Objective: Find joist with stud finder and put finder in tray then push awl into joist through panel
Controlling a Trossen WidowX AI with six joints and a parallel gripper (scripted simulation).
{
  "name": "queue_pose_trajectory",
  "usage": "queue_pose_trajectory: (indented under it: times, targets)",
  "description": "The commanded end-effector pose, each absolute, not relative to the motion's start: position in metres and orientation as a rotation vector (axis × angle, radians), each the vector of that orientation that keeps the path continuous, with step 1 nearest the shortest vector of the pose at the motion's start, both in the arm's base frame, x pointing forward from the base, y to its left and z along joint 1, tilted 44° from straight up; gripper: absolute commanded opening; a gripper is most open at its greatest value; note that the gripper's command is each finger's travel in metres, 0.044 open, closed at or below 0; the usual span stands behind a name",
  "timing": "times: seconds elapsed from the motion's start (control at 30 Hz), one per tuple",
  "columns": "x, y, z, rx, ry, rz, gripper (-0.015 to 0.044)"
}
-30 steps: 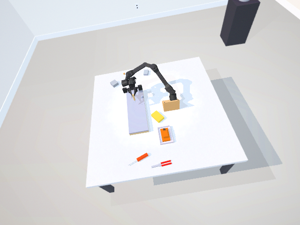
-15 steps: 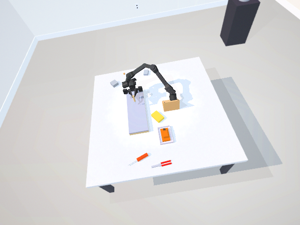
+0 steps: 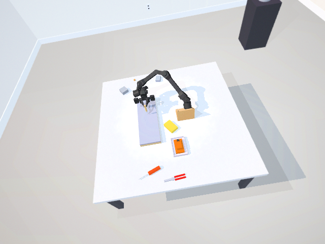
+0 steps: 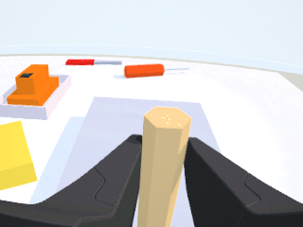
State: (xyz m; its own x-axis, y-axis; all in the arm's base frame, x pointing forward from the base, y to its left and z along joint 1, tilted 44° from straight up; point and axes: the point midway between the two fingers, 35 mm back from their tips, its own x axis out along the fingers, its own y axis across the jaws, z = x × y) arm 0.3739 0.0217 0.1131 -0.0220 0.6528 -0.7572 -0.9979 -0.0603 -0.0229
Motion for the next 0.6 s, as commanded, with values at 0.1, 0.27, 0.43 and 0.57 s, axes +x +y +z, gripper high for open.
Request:
queue_pose_trajectory:
  times: [0.1,0.27,0.43,0.57]
  targets:
    - [0.373,0.015,0.103,-0.706,0.64,1.518,0.0]
    - [0.373,0.01,0.097,-0.706,0.64,1.518,0.0]
    - [0.373,0.008,0.095,-0.706,0.64,1.518,0.0]
    - [0.373,0.008,0.095,-0.706,0.64,1.518,0.0]
